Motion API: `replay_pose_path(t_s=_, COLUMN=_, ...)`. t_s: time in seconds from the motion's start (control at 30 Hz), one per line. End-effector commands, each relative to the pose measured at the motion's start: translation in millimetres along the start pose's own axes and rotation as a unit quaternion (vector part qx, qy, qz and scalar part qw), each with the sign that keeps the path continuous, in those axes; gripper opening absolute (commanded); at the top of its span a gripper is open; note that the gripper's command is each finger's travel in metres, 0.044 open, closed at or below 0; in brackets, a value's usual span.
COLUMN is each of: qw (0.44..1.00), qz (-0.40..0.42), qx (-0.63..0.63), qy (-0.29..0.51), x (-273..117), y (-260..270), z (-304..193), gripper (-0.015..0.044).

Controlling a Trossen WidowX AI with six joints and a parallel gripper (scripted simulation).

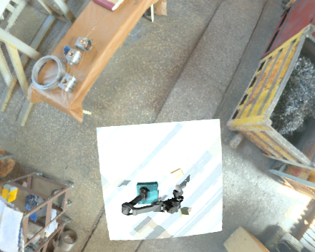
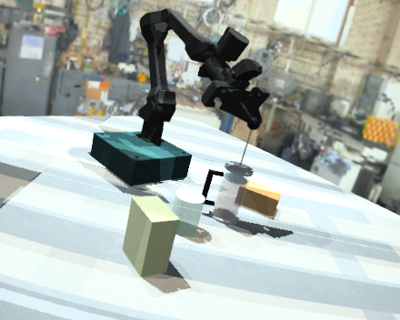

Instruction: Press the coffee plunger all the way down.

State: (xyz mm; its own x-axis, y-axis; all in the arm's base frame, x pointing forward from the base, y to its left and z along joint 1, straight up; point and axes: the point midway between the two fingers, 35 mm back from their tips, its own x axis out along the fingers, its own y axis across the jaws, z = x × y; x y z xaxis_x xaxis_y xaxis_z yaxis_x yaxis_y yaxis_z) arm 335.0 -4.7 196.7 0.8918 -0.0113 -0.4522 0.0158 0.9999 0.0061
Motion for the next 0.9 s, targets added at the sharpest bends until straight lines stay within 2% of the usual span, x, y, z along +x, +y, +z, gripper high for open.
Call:
replay_pose_path(t_s=0.0, qw=1.0, qz=0.0, qx=-0.003, qy=0.016, x=8.2, y=0.0, z=-16.9, gripper=0.0117)
replay_pose_path(t_s=0.87, qw=1.0, qz=0.0, qx=-0.003, qy=0.016, x=34.3, y=-0.3, z=-50.8, gripper=0.0117)
